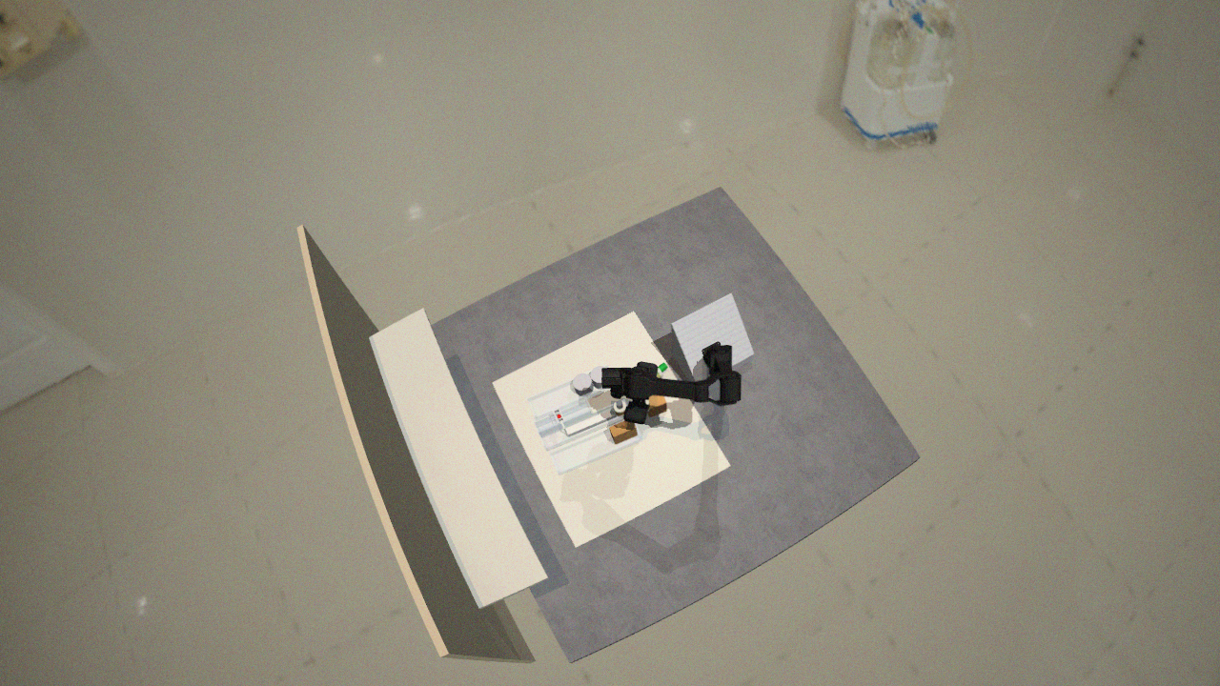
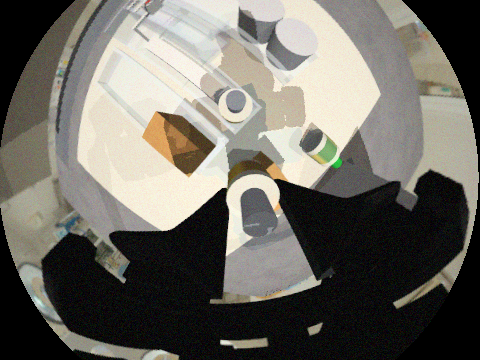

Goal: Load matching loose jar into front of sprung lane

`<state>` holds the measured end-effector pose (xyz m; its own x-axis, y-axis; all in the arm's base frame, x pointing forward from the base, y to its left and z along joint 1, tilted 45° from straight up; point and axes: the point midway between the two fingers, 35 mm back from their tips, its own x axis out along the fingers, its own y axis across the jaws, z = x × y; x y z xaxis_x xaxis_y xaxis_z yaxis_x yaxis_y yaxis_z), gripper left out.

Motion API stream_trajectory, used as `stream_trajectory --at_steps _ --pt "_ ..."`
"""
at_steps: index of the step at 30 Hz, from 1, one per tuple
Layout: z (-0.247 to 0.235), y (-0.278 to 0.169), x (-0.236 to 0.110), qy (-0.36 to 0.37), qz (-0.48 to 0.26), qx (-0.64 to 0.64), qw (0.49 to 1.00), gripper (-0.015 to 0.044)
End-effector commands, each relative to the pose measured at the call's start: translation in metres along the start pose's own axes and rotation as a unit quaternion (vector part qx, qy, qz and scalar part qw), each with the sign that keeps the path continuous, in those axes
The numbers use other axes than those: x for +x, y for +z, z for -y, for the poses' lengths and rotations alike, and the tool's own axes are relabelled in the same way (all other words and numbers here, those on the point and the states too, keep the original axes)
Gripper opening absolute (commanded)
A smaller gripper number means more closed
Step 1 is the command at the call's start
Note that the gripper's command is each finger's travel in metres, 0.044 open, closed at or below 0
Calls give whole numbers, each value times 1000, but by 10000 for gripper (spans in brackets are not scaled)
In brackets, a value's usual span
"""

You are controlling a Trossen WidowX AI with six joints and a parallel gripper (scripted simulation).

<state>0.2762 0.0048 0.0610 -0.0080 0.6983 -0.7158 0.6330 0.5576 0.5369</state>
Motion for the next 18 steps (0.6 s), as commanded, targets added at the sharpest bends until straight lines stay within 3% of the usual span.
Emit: stream_trajectory --at_steps 1,18 --pt "6 8 4 -2 1 -54 999 0" --pt "28 40 24 -2 1 -314 950 0"
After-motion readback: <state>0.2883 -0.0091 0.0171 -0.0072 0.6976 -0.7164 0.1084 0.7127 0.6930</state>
